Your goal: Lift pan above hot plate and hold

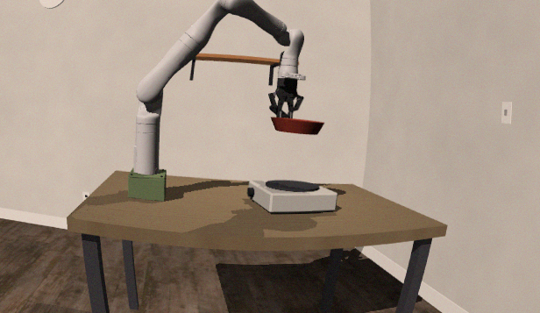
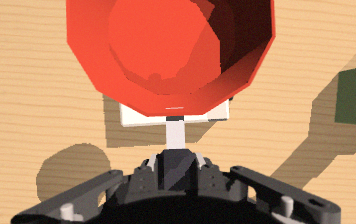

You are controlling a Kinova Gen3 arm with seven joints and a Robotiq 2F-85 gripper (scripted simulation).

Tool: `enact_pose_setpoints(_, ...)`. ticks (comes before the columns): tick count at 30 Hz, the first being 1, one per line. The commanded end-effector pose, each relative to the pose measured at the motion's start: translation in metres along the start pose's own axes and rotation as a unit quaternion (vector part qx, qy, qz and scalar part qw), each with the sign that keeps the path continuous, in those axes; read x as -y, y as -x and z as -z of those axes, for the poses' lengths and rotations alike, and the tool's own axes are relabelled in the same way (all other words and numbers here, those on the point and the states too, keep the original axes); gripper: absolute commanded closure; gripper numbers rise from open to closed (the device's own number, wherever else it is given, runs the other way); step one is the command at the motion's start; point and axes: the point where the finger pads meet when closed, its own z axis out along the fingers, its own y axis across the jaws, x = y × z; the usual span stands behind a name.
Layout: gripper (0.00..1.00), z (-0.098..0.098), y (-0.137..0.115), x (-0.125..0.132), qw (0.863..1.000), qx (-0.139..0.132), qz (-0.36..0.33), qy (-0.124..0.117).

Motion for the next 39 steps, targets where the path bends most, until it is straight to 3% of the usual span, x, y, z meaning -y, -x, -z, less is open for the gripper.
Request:
enact_pose_setpoints(1, 1.00, 0.007, 0.000, 0.002, 1.000, 0.000, -0.001, -0.004)
enact_pose_setpoints(39, 1.00, 0.057, 0.000, 0.002, 1.000, 0.000, -0.001, -0.004)
